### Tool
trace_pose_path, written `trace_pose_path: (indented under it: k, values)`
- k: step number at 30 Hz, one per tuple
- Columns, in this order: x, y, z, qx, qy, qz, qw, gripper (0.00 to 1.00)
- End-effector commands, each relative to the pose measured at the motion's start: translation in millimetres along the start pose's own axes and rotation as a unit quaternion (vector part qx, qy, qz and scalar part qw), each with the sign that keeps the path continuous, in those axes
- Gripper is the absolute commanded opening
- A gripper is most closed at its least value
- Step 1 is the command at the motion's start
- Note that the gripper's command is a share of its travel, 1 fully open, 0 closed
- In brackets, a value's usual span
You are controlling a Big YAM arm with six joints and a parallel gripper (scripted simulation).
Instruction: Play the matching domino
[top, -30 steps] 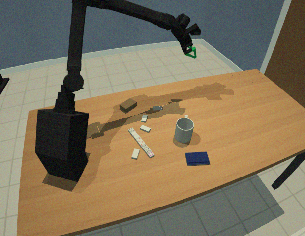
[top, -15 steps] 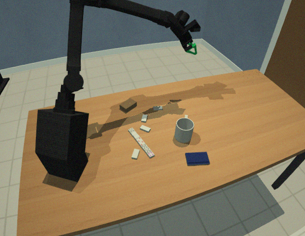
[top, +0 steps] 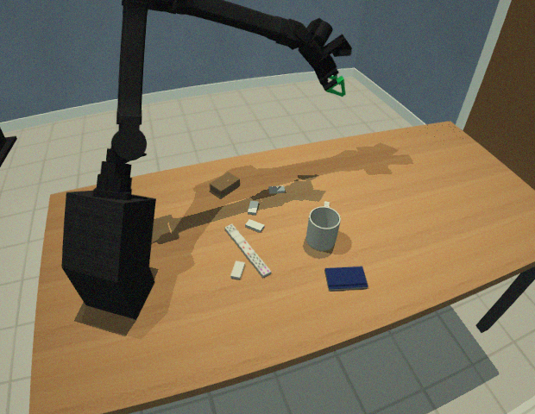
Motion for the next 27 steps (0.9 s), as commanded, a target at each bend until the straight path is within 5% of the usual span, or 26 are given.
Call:
trace_pose_path:
  k: [1, 8, 9, 18, 25, 26, 27]
  values:
    - [40, 13, 27.4, 0.014, -0.046, 0.013, 0.999, 1.00]
    - [40, 13, 27.4, 0.014, -0.046, 0.013, 0.999, 1.00]
    - [10, 2, 10.0, 0.001, -0.015, 0.010, 1.000, 1.00]
    - [43, -2, 56.7, -0.011, -0.092, 0.086, 0.992, 1.00]
    - [43, -2, 56.7, -0.011, -0.092, 0.086, 0.992, 1.00]
    - [14, -11, 32.4, -0.019, -0.054, 0.068, 0.996, 1.00]
    - [17, -10, 35.0, -0.018, -0.058, 0.070, 0.996, 1.00]
Point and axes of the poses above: the point where the finger pads meet when closed, its own z axis back along the fingers, its own y axis across the jaws, x = y × z, the point moved 4 cm from there along z, back along the fingers, and after that the axes turned 14 degrees about z, right-handed, at the moved point
